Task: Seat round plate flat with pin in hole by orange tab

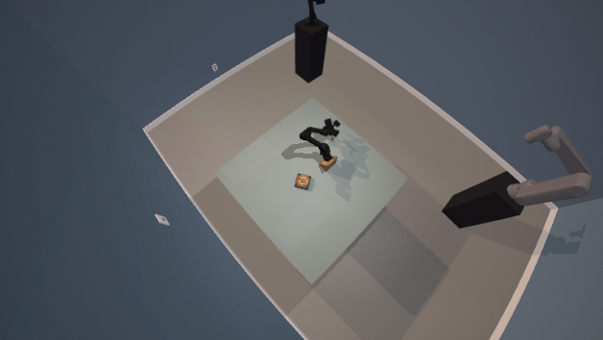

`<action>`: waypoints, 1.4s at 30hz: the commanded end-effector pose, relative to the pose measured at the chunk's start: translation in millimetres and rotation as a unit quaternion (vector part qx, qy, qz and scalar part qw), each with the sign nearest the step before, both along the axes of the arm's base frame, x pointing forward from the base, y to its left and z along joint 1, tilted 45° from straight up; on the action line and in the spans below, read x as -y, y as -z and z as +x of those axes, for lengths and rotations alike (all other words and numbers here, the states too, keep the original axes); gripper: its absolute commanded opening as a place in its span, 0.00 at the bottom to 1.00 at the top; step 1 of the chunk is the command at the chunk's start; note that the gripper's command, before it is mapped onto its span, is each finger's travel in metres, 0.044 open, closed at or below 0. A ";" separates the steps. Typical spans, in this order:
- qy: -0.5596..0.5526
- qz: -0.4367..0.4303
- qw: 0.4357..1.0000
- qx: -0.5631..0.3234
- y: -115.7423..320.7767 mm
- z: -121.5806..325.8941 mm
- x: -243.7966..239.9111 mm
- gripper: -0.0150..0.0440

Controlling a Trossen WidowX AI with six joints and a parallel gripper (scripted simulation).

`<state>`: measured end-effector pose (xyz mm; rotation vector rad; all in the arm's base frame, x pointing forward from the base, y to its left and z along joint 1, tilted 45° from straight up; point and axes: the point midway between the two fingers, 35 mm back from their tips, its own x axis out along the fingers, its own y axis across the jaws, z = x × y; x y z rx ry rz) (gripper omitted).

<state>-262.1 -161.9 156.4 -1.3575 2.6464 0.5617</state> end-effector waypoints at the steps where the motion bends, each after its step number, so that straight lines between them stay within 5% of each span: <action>1: 0.003 -0.001 1.000 -0.006 -3.8 -1.6 -0.9 0.89; 15: -0.163 0.040 0.956 -0.239 -110.4 55.0 87.5 0.26; 31: -0.339 0.031 0.828 -0.446 -201.4 206.6 160.0 0.25; 42: -0.460 0.029 0.706 -0.538 -212.9 320.8 167.2 0.25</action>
